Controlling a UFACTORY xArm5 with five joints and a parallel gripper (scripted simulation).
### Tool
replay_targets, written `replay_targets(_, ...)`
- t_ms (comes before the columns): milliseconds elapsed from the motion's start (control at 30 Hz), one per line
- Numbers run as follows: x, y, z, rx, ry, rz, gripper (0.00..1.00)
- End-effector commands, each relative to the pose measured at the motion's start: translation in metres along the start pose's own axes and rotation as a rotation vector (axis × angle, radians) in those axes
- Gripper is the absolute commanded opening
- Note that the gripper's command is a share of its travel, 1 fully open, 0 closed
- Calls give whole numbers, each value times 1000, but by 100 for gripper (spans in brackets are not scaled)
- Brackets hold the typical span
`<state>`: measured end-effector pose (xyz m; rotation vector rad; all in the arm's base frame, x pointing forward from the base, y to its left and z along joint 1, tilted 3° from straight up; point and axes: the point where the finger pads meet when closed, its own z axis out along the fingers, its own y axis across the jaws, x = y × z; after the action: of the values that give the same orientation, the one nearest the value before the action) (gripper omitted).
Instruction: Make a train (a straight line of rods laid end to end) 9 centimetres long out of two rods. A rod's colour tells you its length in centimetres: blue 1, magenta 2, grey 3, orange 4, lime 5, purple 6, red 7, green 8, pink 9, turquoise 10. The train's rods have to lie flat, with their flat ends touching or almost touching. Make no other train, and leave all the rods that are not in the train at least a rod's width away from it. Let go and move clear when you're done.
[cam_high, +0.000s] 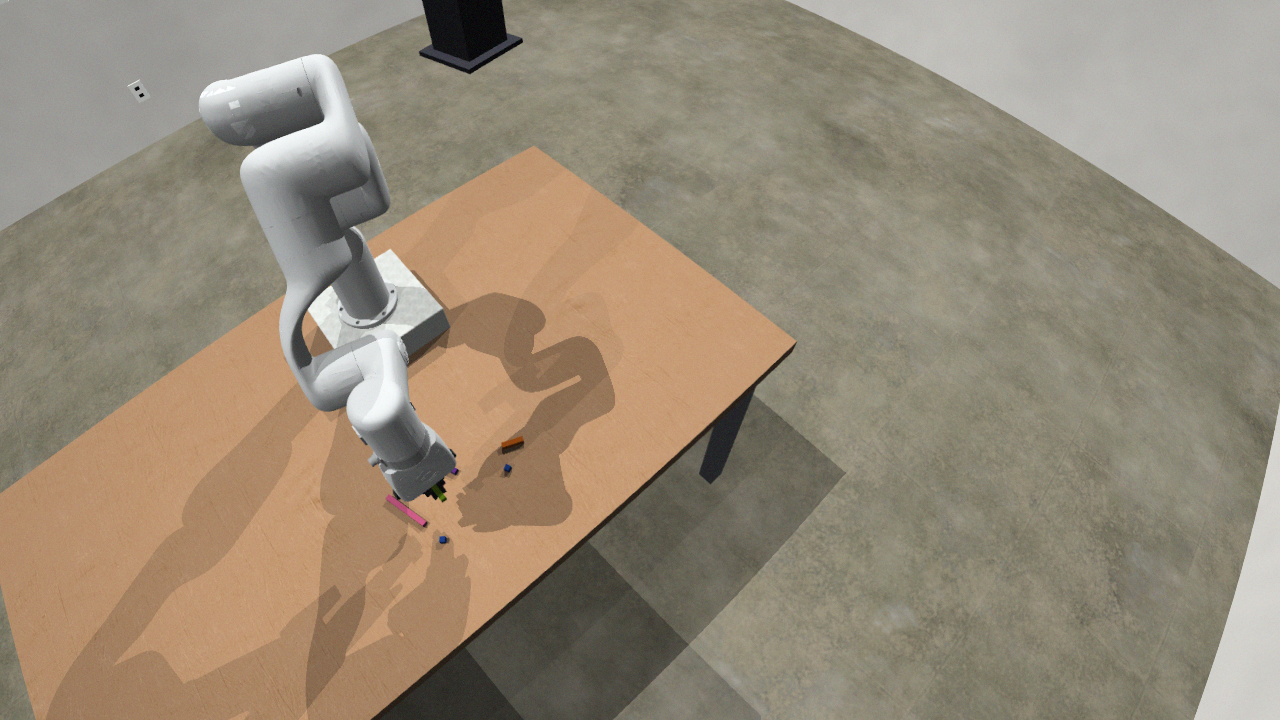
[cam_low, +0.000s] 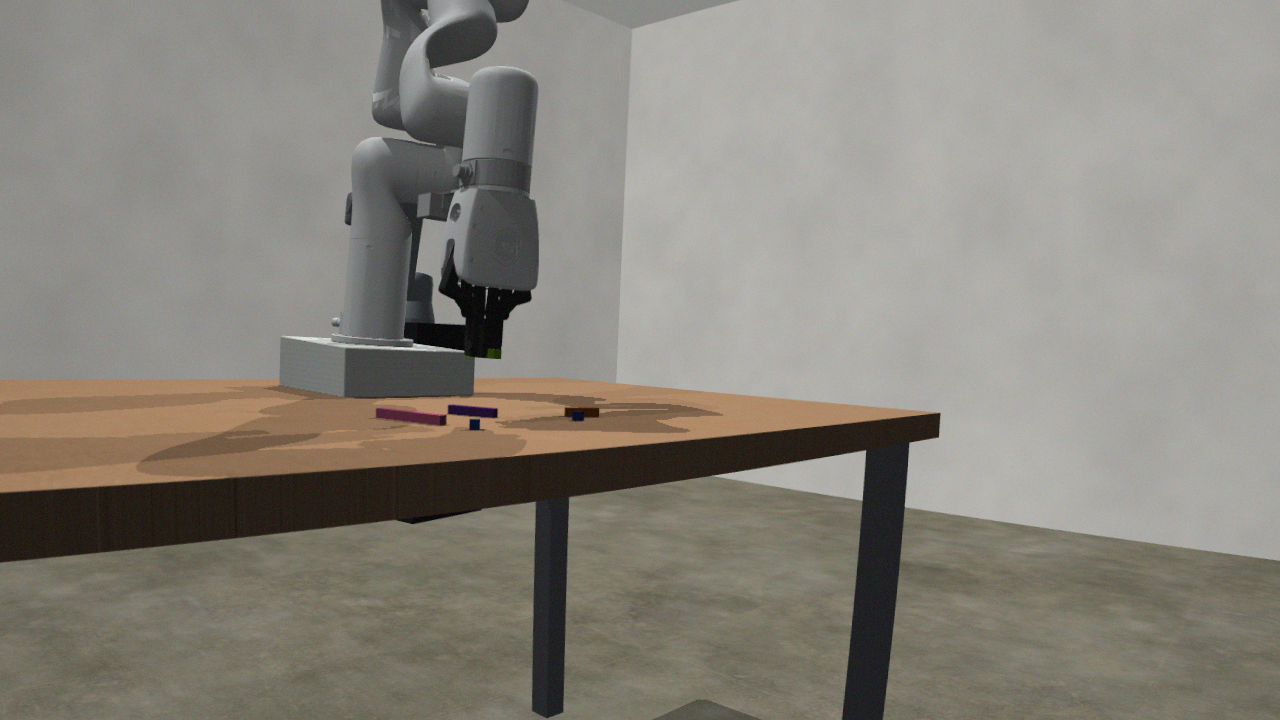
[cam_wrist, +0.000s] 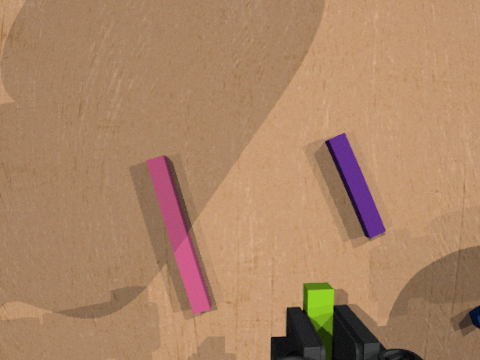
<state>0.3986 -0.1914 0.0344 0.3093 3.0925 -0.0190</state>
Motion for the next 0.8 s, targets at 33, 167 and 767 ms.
replay_targets(33, 1, -1, -29, 0, 0, 0, 4)
replay_targets(167, 1, -1, -33, 0, 0, 0, 4)
replay_targets(767, -10, 57, -34, -4, -4, -338, 4)
